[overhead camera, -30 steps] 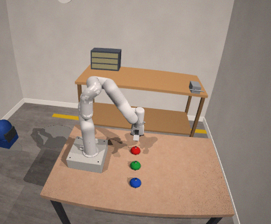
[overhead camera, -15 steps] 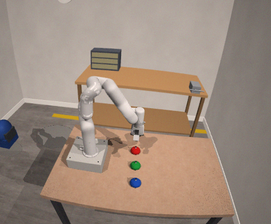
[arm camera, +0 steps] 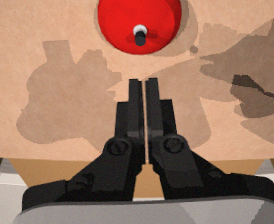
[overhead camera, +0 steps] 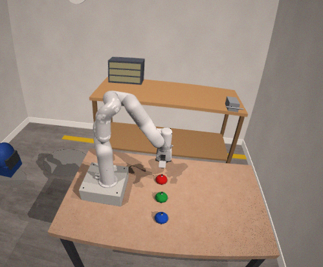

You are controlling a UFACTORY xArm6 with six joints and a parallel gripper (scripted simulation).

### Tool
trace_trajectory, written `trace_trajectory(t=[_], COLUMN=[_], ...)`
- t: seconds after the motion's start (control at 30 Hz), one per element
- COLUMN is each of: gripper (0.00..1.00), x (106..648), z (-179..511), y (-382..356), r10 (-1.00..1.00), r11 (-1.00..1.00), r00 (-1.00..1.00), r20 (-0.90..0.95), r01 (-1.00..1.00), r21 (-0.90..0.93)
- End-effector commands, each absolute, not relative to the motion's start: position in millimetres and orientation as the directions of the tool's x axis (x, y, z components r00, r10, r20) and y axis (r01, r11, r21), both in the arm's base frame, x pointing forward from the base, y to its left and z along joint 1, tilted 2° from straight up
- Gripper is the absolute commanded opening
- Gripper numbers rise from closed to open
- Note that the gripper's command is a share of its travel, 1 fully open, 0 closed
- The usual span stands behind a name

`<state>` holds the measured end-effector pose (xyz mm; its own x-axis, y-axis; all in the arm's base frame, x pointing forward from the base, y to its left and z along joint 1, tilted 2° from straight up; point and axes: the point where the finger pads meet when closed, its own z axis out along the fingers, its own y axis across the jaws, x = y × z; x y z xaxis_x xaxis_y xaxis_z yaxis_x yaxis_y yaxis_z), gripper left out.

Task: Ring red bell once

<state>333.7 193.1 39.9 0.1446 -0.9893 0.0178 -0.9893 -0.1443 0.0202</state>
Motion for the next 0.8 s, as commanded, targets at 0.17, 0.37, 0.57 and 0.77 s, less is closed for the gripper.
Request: trace_trajectory(t=[0.17,0.37,0.57,0.77], gripper=[0.0,0.0,0.0,0.0], x=[334.9,335.0,335.0,335.1], z=[38.5,32.8,27.1,16.5], y=[193.8,193.6,193.4,193.0], r10=[-0.989,-0.989,-0.989,-0.989], r11=[-0.144,-0.144,-0.144,-0.144], r00=[0.145,0.145,0.145,0.145], r20=[0.018,0.018,0.018,0.018], r01=[-0.989,-0.989,-0.989,-0.989], r21=[0.019,0.021,0.021,0.021])
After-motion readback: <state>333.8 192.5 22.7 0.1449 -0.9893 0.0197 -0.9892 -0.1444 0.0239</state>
